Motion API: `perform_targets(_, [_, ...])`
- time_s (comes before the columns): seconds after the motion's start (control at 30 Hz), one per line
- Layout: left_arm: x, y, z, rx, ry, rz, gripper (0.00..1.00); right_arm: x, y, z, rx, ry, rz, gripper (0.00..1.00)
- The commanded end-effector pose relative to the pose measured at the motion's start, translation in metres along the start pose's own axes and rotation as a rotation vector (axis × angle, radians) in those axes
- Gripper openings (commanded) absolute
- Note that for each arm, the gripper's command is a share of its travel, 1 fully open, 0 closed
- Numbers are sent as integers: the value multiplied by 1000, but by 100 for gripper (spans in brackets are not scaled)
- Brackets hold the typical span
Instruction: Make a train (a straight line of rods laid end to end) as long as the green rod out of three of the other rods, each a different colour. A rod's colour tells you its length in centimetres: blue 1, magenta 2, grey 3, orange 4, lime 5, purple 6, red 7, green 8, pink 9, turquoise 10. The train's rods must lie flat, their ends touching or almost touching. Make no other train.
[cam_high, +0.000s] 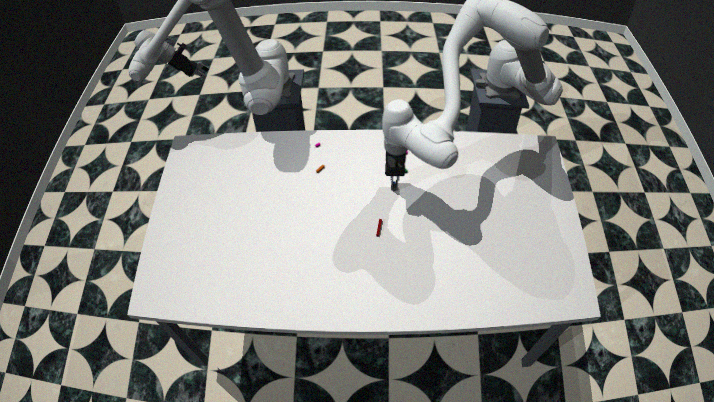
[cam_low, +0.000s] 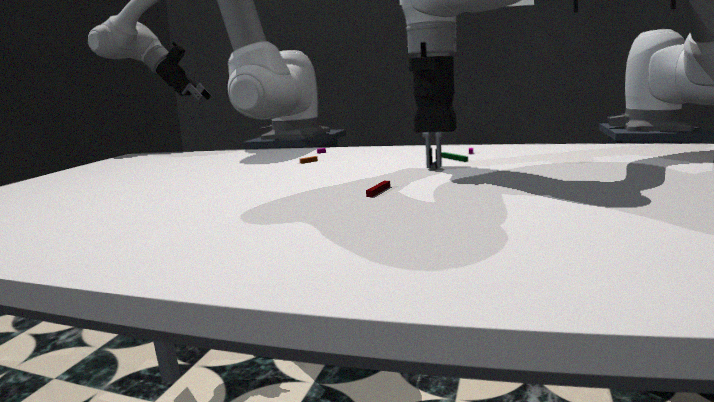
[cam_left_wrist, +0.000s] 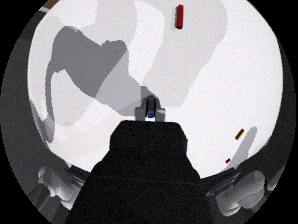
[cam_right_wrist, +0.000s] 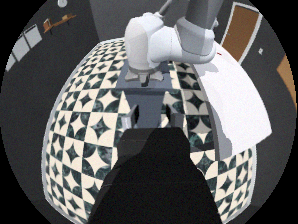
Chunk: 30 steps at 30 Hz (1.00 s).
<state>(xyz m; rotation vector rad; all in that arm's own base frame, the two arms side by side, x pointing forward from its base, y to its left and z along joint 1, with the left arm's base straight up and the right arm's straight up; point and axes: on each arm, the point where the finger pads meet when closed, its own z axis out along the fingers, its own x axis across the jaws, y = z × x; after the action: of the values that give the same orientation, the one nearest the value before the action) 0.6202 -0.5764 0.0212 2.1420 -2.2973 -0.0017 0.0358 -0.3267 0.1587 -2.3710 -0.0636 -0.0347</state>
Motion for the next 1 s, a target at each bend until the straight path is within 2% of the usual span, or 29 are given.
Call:
perform_targets(0.0, [1,2,0,4,2,2,24,-3,-3,2,16,-5,4,100])
perform_targets(0.23, [1,2,0,4,2,2,24,-3,-3,2,16,-5,4,100])
perform_targets(0.27, [1,2,0,4,2,2,30,-3,-3,2,16,-5,4,100])
perform_targets(0.33, [1,2,0,4,2,2,30,-3,-3,2,16,-5,4,100])
perform_targets(0.37, [1,2,0,4,2,2,36,-3,-3,2,16,-5,4,100])
perform_targets(0.5, [1,2,0,4,2,2,36,-3,-3,2,16,-5,4,100])
perform_targets(0.53, [1,2,0,5,2,2,42,-3,-3,2,16,-5,4,100])
perform_targets(0.6, [1,2,0,5,2,2,42,-3,-3,2,16,-5,4,100])
perform_targets(0.63, [1,2,0,5,2,2,48,-3,-3,2,16,-5,4,100])
perform_targets(0.7, [1,2,0,5,2,2,48,-3,-3,2,16,-5,4,100])
perform_targets(0.73, [1,2,0,5,2,2,54,-3,-3,2,16,-5,4,100])
perform_targets(0.97, [1,2,0,5,2,2,54,-3,-3,2,16,-5,4,100])
